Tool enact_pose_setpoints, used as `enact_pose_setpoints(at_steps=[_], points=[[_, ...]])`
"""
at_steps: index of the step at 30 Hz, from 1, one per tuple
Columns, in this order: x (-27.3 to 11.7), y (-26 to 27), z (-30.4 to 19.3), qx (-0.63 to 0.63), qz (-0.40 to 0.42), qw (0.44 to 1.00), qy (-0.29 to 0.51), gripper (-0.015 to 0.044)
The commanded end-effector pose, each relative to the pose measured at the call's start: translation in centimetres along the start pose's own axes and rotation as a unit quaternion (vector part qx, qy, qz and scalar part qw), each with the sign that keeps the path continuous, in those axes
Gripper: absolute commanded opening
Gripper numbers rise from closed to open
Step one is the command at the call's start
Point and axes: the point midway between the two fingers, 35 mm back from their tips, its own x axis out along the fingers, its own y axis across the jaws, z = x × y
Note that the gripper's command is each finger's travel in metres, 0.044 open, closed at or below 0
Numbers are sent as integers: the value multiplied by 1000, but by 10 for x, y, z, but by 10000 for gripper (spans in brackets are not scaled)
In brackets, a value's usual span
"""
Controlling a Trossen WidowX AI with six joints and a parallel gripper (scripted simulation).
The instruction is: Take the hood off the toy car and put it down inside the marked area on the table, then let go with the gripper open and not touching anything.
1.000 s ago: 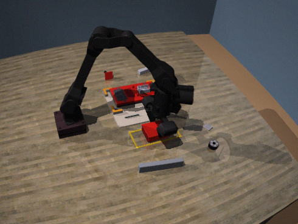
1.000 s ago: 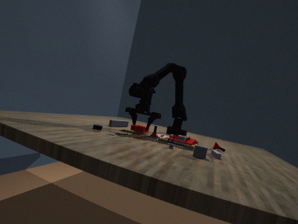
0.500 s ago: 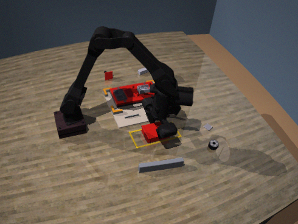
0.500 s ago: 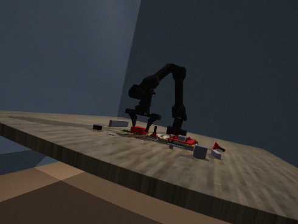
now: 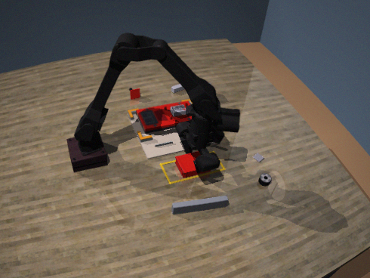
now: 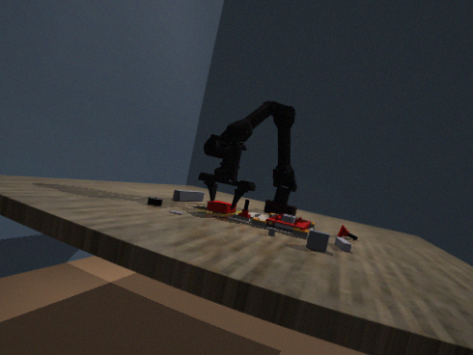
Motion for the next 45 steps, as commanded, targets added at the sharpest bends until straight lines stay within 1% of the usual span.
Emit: enact_pose_setpoints(at_steps=[1,6,10,14,16,45], points=[[0,0,0,0,0,1000,0,315],[-2,0,0,0,0,1000,0,440],[-24,-1,2,0,0,1000,1,440],[-63,0,2,0,0,1000,4,440],[-71,0,1,0,0,1000,4,440],[-71,0,1,0,0,1000,4,440]])
